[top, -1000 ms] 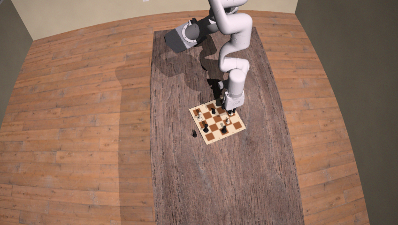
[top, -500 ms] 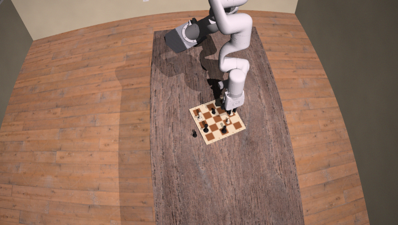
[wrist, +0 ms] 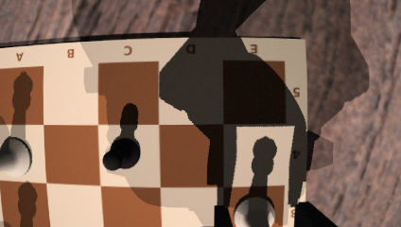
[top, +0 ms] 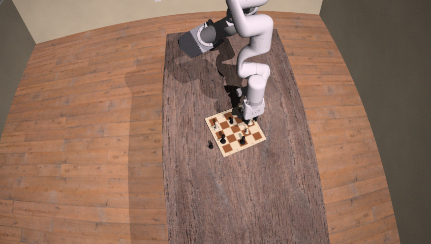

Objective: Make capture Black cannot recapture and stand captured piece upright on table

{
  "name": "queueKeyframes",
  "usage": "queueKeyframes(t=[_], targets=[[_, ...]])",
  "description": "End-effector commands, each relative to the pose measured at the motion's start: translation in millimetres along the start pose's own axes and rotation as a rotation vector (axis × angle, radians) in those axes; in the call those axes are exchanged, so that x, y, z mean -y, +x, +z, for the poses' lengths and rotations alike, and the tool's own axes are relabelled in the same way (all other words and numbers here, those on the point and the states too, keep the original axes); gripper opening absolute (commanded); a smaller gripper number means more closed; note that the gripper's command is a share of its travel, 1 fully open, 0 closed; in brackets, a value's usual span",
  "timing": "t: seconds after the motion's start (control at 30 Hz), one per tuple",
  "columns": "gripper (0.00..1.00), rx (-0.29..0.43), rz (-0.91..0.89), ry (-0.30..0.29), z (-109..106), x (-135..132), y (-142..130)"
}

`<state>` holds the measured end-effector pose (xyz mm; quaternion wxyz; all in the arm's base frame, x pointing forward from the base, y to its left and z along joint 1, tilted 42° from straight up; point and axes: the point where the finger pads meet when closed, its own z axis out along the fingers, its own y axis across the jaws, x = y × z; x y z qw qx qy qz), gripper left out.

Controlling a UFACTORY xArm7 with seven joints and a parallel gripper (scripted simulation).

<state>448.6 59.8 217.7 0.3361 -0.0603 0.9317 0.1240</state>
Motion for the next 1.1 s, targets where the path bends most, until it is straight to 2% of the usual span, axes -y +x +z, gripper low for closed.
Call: queueKeyframes(t=[0.0,0.33,0.73,1.03,1.07], targets=[[0.43,0.003,0.000,0.000,-1.2,0.1,-1.2],[0.43,0.003,0.000,0.000,-19.6,0.1,-1.2],[0.43,0.003,0.000,0.000,-82.2,0.1,-1.0],[0.43,0.003,0.000,0.000,-90.6,0.1,-0.9],[1.00,0.003,0.000,0.000,-90.6,0.1,-0.9]])
